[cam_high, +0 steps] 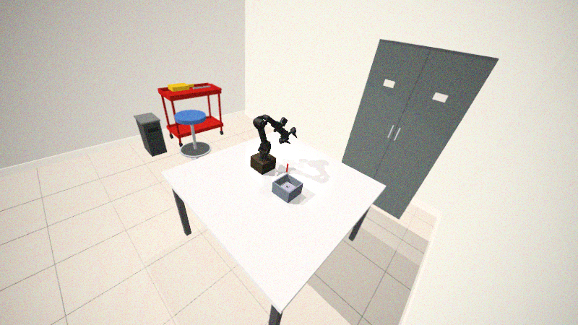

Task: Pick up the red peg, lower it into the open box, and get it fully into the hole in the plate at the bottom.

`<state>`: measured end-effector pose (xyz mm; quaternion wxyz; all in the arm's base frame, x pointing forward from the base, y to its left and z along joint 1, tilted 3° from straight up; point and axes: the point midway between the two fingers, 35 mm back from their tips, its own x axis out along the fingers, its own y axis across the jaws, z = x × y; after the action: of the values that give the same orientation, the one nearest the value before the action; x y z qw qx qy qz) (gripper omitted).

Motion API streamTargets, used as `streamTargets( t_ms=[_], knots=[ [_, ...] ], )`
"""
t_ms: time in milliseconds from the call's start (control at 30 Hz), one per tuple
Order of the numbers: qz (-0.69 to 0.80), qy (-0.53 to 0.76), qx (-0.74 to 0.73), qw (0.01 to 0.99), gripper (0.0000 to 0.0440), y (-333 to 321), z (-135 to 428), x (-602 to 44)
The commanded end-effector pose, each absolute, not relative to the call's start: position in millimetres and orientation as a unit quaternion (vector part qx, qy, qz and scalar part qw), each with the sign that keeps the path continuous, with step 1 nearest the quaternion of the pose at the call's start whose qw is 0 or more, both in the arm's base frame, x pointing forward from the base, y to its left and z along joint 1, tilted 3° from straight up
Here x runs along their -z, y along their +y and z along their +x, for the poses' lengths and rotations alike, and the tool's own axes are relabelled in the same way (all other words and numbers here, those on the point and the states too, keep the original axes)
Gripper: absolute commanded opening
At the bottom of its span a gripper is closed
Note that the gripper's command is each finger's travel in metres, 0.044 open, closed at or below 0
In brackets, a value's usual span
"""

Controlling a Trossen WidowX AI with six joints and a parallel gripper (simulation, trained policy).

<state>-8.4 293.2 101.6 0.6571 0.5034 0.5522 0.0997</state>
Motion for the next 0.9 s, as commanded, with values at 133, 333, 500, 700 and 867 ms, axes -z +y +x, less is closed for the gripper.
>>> streamTargets(
  t_ms=[133, 333, 500, 700, 867],
  knots=[
    [0.481, 0.543, -0.103, 0.681, 0.0422, 307, 14, -122],
    [0.439, 0.529, -0.096, 0.720, 0.0409, 313, 53, -149],
    [0.406, 0.523, -0.081, 0.745, 0.0402, 309, 86, -164],
    [0.367, 0.528, -0.050, 0.765, 0.0405, 294, 123, -169],
    [0.335, 0.542, -0.006, 0.771, 0.0403, 273, 149, -162]
  ],
)
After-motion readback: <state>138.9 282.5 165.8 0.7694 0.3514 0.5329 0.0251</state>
